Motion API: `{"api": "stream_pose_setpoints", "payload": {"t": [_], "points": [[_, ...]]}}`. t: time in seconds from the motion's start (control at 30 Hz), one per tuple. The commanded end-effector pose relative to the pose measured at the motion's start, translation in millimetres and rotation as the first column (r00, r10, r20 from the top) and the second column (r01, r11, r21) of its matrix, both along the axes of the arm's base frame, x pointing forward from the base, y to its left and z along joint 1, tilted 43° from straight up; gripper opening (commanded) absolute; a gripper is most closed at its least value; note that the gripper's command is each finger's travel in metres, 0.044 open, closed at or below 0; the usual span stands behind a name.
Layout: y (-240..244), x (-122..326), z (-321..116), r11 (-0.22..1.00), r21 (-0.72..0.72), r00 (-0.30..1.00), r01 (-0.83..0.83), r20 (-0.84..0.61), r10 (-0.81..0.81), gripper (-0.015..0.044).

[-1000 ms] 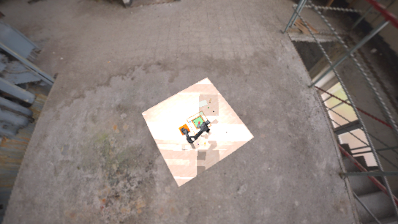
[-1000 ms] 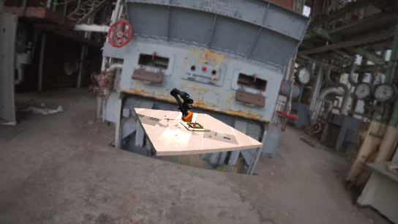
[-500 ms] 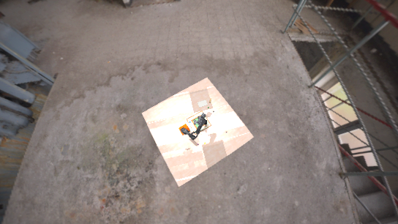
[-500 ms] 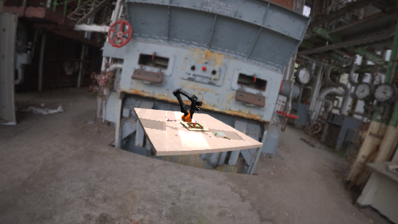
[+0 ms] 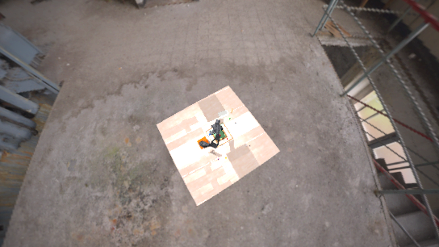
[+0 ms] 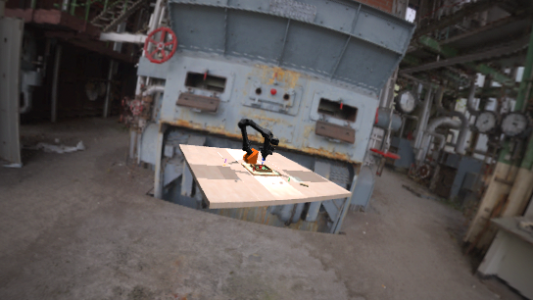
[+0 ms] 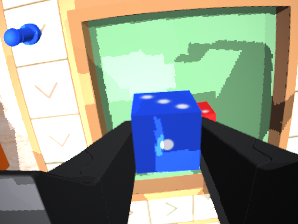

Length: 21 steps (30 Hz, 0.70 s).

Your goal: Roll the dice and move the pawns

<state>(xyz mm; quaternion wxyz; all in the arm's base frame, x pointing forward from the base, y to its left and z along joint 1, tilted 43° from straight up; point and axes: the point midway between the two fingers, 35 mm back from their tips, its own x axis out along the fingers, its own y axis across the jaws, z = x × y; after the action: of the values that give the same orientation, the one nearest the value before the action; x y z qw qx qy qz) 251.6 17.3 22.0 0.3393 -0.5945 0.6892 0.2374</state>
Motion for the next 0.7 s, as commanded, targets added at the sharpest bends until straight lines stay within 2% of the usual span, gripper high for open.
{"api": "stream_pose_setpoints", "payload": {"t": [0.0,0.23,0.67], "points": [[7,-6,-14,0.998,0.000,0.996,-0.056,-0.062,0.056,0.0000],[6,-7,-15,0.999,0.021,0.996,-0.049,-0.067,0.050,0.0000],[0,-17,-25,0.907,0.421,0.996,0.025,-0.083,0.011,0.0000]]}}
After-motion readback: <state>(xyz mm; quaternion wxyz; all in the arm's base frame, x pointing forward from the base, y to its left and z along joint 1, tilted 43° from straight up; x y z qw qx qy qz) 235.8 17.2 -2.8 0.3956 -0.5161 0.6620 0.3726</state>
